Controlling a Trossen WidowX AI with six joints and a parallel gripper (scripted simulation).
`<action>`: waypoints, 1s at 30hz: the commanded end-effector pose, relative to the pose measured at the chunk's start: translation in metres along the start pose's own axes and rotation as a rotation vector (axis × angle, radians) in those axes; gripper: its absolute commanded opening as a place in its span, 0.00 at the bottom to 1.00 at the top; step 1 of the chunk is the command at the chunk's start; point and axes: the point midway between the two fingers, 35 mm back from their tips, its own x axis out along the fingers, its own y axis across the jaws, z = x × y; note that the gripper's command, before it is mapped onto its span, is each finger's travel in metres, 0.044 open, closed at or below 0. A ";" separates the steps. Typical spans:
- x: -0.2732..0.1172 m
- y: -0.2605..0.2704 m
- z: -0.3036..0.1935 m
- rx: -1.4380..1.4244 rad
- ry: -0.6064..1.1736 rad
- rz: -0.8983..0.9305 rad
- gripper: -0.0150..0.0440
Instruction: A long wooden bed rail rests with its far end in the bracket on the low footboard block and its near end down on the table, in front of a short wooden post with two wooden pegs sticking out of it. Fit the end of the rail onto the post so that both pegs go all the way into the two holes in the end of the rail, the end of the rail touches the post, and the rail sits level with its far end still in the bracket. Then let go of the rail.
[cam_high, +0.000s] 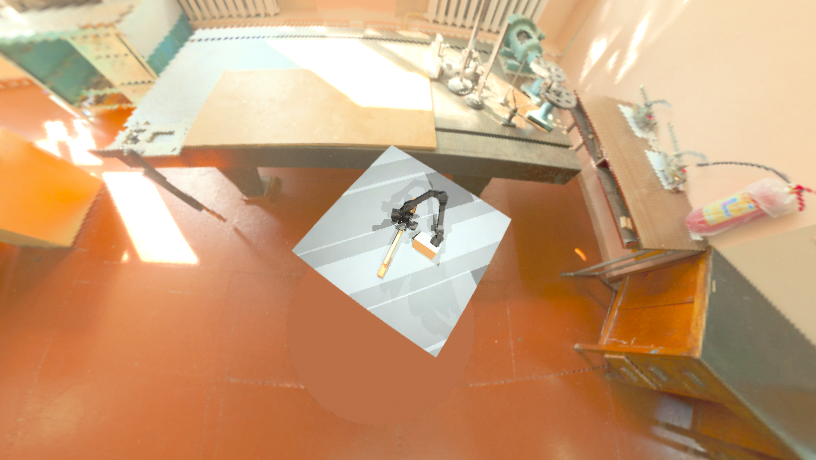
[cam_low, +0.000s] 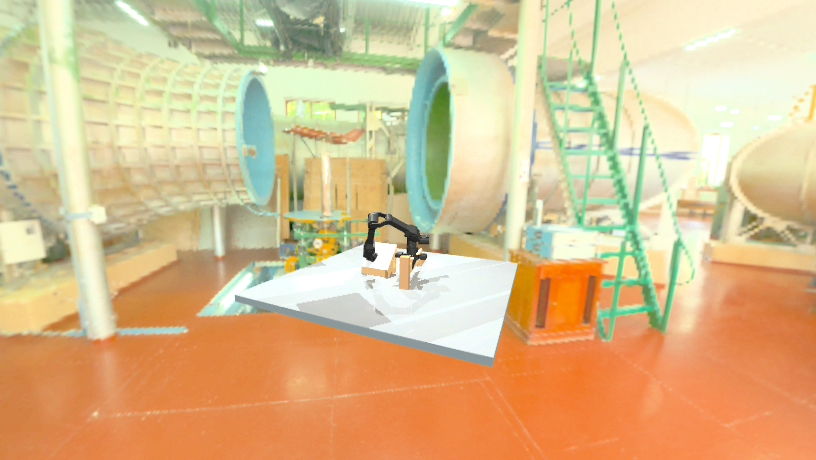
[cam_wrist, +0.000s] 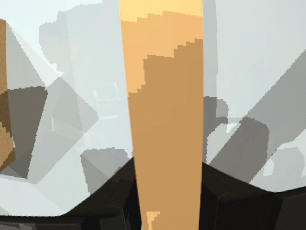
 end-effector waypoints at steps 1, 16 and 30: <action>-0.003 -0.001 -0.002 -0.004 -0.001 -0.008 0.25; -0.005 -0.001 -0.006 -0.004 -0.001 -0.008 0.25; -0.005 -0.002 -0.010 -0.004 -0.001 -0.008 0.25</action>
